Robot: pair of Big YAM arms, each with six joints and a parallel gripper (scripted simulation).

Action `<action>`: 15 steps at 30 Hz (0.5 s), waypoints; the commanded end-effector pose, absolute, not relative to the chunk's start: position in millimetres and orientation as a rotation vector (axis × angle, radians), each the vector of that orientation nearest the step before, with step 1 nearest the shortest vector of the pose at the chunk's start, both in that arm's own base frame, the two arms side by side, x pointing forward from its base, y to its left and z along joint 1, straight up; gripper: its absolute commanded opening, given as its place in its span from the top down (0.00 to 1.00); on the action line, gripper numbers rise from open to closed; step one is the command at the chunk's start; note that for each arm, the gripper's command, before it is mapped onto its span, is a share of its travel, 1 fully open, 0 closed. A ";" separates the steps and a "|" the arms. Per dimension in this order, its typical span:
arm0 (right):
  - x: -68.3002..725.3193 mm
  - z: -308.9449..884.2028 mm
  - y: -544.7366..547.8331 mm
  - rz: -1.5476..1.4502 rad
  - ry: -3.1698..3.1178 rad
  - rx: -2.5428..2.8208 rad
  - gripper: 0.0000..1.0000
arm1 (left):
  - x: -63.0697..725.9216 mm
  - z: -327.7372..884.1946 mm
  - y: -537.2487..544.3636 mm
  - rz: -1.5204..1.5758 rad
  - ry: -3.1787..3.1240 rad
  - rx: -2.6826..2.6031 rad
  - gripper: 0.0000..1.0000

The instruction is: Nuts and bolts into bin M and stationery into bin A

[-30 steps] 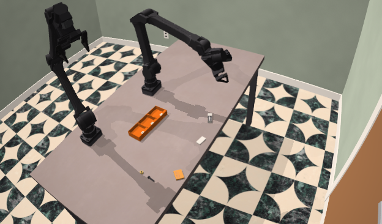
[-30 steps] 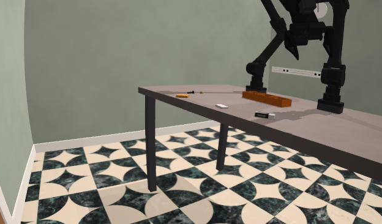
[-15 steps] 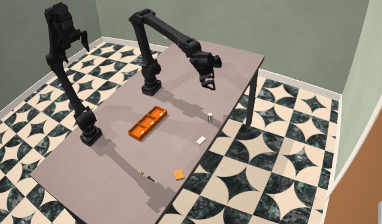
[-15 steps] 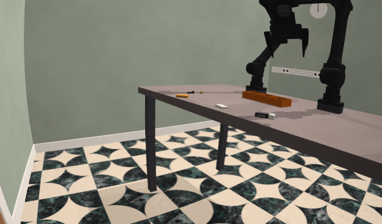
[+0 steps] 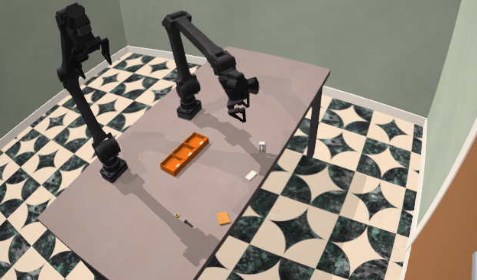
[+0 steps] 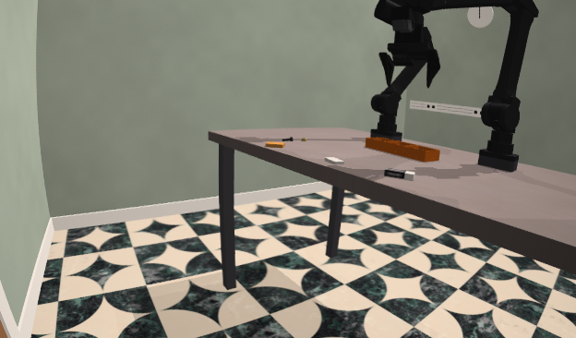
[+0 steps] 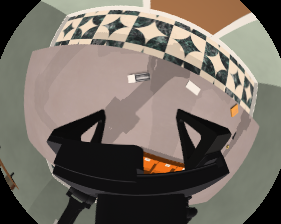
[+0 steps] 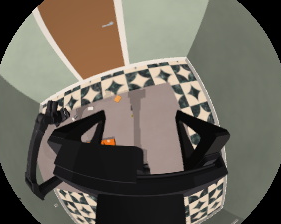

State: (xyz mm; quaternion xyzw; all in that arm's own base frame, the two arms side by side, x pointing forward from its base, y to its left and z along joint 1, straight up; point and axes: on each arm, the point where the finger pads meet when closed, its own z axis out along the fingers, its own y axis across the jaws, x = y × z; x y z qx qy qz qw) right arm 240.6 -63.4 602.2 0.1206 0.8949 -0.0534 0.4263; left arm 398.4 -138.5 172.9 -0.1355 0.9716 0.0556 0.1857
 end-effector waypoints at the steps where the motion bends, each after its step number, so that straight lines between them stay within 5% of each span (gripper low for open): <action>1: 235.0 602.9 -63.4 -0.140 2.239 0.295 0.00 | 383.2 186.8 -160.4 0.089 2.765 -0.348 0.00; 15: 235.0 602.9 -63.4 -0.140 2.239 0.295 0.00 | 304.3 178.5 -219.1 0.033 2.907 -0.212 0.00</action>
